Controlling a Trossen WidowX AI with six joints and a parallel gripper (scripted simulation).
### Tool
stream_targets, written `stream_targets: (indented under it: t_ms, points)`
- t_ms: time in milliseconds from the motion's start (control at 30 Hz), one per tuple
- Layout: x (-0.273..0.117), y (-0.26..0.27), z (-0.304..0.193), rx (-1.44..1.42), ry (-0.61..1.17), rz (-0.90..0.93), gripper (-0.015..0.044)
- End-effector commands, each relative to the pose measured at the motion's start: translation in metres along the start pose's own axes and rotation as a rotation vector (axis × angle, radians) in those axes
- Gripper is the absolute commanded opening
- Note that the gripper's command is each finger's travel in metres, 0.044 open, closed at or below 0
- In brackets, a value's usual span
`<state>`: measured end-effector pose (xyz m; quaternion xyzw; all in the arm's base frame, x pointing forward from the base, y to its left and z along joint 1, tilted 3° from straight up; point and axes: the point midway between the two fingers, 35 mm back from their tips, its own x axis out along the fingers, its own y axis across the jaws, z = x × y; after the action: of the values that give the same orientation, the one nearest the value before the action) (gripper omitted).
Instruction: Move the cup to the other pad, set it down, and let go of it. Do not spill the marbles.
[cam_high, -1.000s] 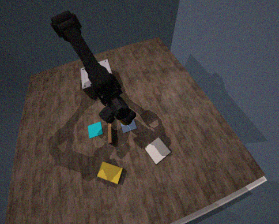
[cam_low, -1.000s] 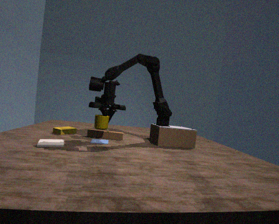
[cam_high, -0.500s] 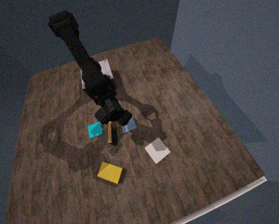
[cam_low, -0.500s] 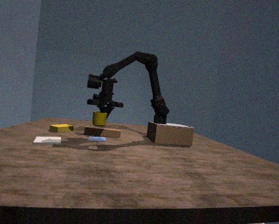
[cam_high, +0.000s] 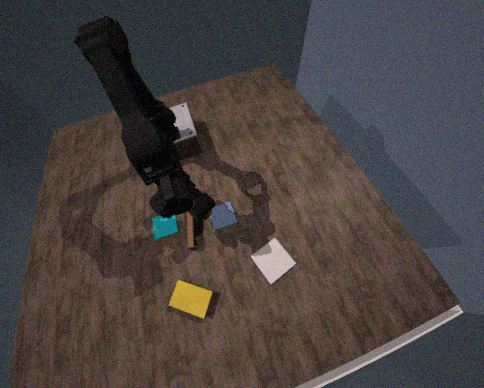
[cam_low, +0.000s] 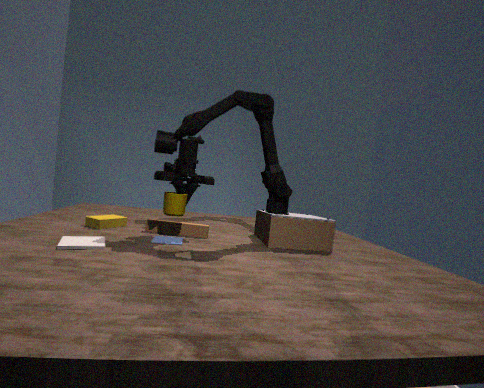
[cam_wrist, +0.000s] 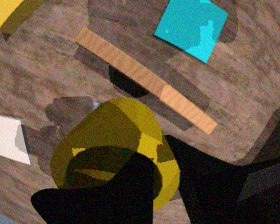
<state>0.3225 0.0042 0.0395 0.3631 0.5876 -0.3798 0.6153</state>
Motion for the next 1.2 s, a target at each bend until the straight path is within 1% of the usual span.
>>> stream_targets:
  t_ms: [0, 1167]
  points:
    - [0.001, -0.007, 0.007, -0.002, -0.004, -0.005, 0.0000]
    - [-0.002, -0.059, 0.068, -0.002, -0.010, -0.010, 0.0000]
